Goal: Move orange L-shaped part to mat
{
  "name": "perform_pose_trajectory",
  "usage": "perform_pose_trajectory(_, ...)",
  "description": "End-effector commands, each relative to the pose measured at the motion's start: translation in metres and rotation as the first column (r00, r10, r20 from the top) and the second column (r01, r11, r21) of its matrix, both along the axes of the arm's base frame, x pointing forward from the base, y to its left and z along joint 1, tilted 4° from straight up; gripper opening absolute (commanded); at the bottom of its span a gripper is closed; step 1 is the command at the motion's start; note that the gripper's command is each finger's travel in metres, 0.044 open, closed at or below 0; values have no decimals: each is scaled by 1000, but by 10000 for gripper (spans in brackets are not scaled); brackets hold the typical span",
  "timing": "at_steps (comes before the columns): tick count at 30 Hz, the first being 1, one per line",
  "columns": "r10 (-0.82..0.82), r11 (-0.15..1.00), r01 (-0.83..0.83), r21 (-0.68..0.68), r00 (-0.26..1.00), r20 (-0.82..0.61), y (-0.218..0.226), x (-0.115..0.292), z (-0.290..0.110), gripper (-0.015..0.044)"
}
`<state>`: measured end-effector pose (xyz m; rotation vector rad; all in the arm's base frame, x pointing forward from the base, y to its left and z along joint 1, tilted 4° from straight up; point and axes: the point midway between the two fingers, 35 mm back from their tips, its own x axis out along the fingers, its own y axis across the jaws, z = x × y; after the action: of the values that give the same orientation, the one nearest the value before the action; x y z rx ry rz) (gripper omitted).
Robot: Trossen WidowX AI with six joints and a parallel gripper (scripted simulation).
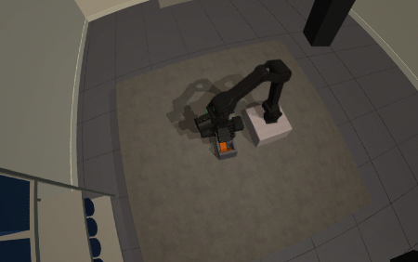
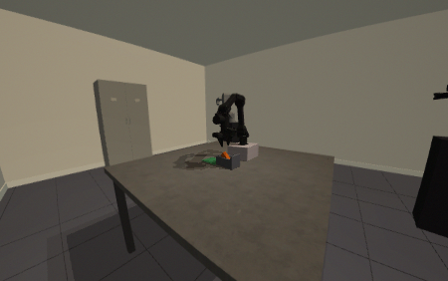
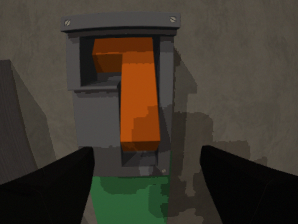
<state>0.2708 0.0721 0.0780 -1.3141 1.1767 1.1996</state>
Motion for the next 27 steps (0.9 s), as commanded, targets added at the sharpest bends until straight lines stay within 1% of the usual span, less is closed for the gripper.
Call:
perform_pose_trajectory(1,15,1000,-15,-7,1000,-7,-3,-1,-14,280)
perform_pose_trajectory(4,15,1000,-15,-8,1000,-7,-3,-1,-26,280)
perform_pose_trajectory(27,15,1000,-15,-8,1000,-7,-5,1,-58,280)
